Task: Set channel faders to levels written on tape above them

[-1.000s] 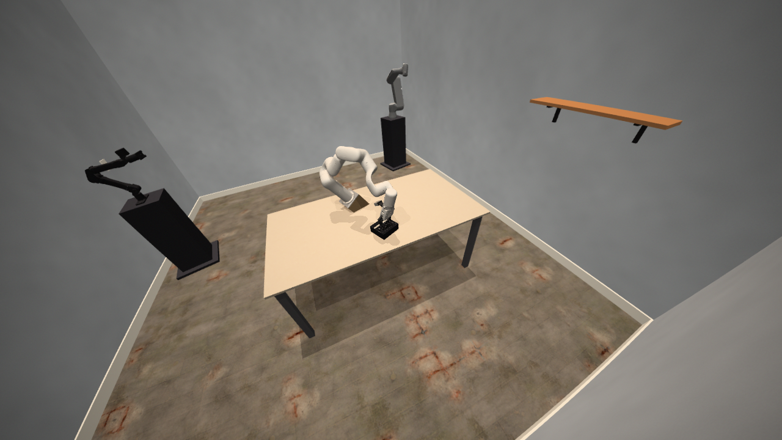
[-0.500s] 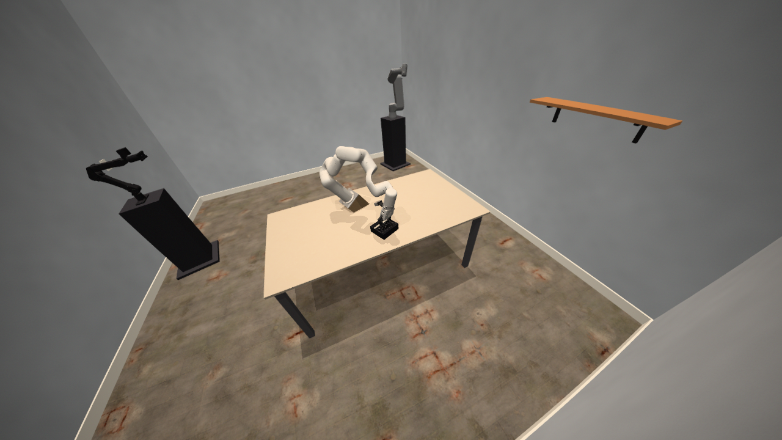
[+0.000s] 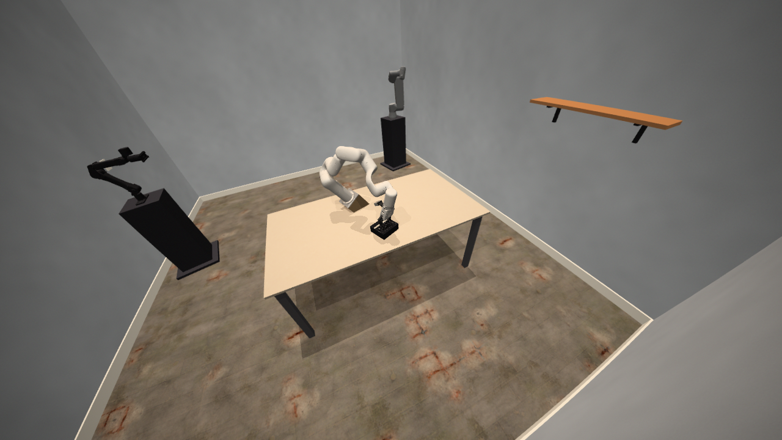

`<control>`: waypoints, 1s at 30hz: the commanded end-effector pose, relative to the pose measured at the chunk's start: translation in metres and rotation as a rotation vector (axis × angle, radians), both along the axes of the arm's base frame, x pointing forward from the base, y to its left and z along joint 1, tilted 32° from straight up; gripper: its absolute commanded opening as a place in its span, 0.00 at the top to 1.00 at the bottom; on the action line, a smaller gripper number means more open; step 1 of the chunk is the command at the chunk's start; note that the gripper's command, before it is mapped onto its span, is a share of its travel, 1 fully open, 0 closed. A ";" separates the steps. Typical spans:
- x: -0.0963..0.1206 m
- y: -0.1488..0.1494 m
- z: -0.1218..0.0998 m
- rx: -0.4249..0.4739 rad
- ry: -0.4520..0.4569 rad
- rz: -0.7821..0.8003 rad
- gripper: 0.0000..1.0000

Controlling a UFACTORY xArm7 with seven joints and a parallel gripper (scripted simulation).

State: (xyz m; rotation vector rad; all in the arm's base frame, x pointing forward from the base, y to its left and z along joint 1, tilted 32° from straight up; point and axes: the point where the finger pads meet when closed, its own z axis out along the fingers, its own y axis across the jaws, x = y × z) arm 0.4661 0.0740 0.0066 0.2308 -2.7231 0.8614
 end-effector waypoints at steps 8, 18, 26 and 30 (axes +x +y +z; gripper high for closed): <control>0.001 0.002 0.002 0.004 -0.001 0.009 0.00; -0.007 0.021 0.032 0.077 0.126 0.369 0.00; -0.032 0.043 0.052 0.103 0.275 0.680 0.00; -0.035 0.044 0.052 0.111 0.313 0.761 0.00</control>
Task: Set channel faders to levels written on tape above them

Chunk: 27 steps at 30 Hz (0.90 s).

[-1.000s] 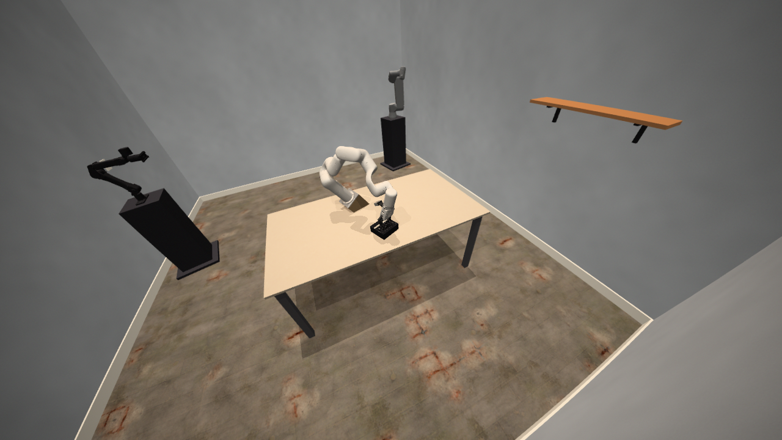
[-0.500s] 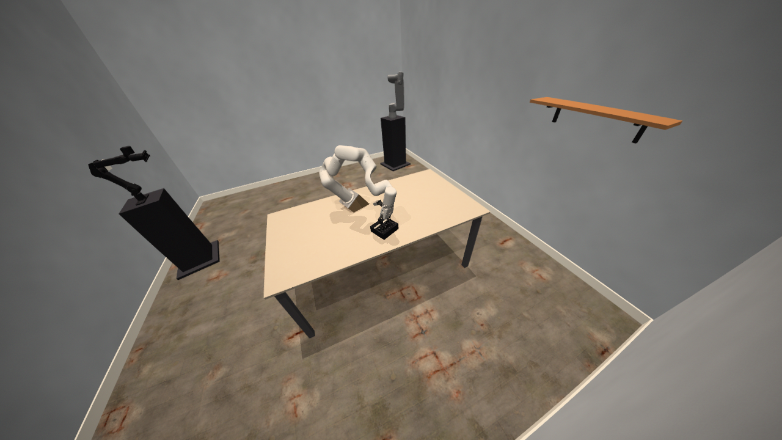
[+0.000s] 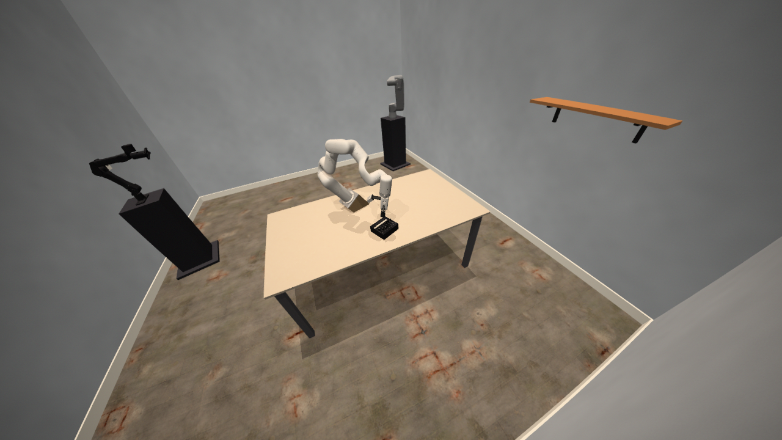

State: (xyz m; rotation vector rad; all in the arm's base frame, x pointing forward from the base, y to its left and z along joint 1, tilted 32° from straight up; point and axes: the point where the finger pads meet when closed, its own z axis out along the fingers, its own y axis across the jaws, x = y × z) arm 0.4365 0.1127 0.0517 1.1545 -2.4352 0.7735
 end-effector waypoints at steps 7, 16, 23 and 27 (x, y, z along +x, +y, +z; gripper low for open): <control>-0.006 0.006 0.007 0.092 0.145 0.455 0.00; -0.001 0.005 0.008 0.090 0.122 0.410 0.00; 0.037 0.002 0.003 0.064 -0.022 0.102 0.00; 0.062 -0.006 -0.018 0.044 -0.093 -0.046 0.00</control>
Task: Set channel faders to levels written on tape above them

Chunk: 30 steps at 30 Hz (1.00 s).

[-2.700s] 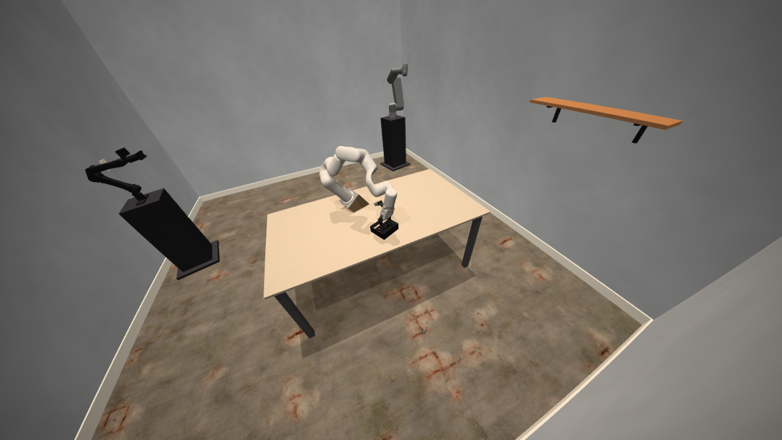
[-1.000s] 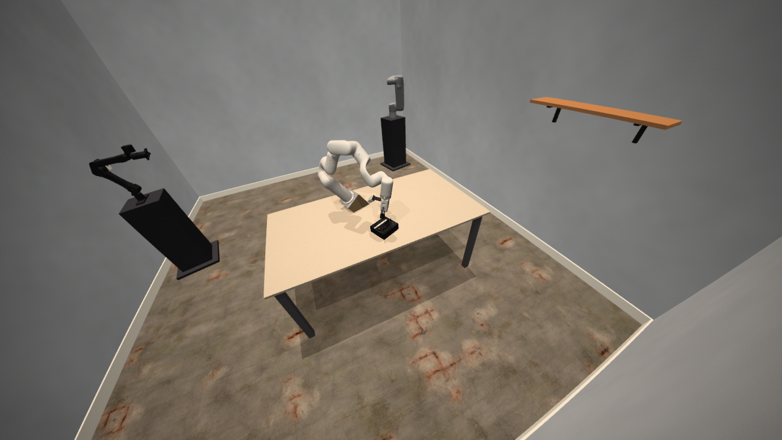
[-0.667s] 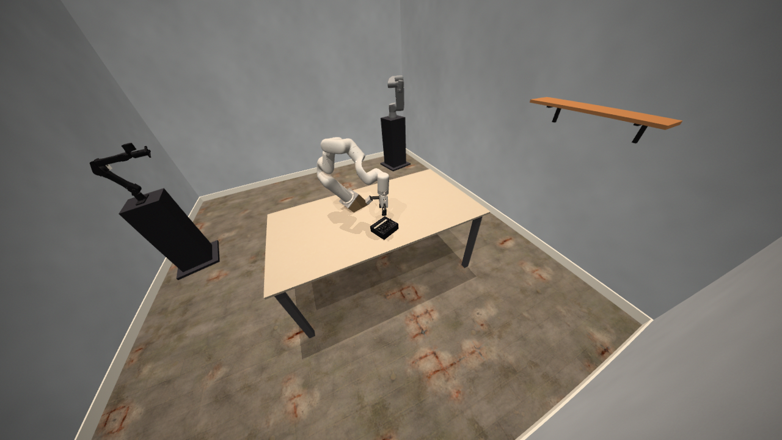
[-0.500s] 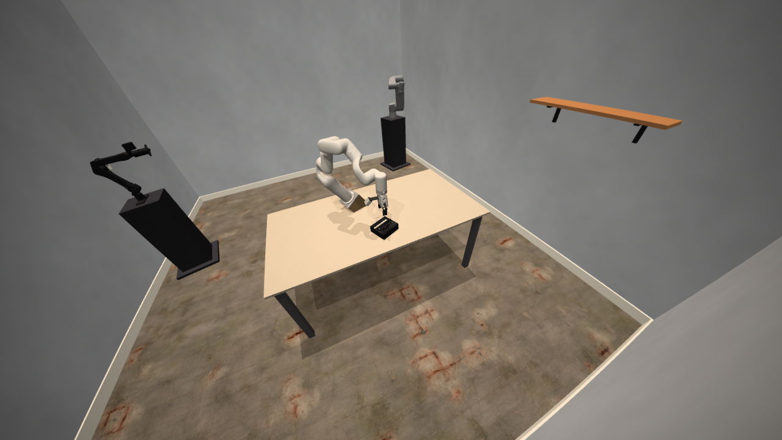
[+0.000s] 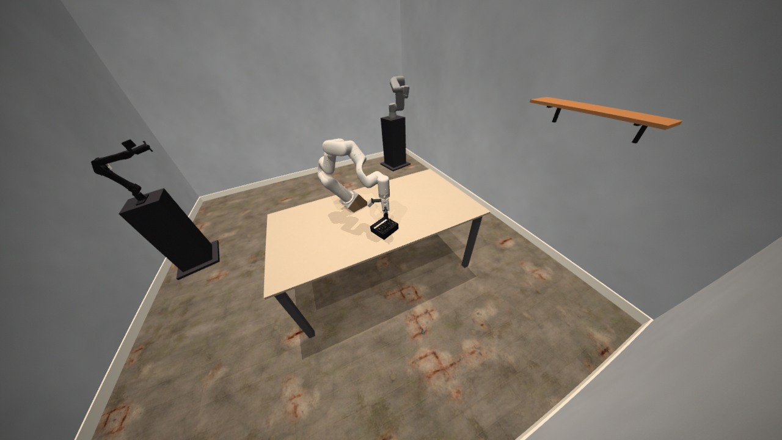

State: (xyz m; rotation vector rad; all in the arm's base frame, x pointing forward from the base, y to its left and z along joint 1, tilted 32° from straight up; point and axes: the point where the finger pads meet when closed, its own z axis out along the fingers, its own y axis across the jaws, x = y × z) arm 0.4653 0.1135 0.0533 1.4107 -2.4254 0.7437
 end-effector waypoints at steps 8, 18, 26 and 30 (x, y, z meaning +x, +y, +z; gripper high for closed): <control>0.045 -0.017 -0.051 -0.067 -0.190 -0.527 0.00; 0.046 -0.018 -0.053 -0.126 -0.255 -0.799 0.00; 0.046 -0.018 -0.053 -0.126 -0.255 -0.799 0.00; 0.046 -0.018 -0.053 -0.126 -0.255 -0.799 0.00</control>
